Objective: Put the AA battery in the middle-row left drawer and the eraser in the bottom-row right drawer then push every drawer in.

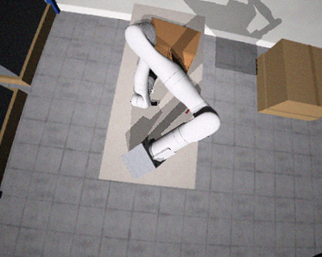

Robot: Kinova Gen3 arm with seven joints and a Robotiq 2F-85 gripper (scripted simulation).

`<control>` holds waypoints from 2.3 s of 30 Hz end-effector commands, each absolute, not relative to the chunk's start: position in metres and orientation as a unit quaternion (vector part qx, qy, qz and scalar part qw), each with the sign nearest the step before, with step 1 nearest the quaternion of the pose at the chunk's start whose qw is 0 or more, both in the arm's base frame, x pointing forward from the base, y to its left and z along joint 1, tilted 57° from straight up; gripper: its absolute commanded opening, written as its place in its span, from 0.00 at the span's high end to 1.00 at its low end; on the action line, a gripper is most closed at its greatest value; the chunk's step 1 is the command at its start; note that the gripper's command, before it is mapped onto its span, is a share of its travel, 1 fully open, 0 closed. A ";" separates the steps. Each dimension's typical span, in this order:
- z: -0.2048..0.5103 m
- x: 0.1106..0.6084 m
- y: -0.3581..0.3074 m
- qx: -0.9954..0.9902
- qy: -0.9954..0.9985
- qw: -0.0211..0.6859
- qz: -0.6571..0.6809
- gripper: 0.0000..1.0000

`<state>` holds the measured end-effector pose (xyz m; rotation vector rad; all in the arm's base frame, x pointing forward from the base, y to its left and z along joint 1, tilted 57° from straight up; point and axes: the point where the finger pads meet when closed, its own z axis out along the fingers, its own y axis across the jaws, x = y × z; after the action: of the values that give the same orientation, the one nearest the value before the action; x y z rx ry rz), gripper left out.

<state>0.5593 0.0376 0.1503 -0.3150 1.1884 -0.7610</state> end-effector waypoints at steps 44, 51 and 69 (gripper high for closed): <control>0.157 0.566 0.039 -0.142 0.543 0.752 -0.347 1.00; 0.157 0.566 0.039 -0.142 0.543 0.752 -0.347 1.00; 0.157 0.566 0.039 -0.142 0.543 0.752 -0.347 1.00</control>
<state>0.5657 0.0381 0.1563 -0.3104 1.1869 -0.7599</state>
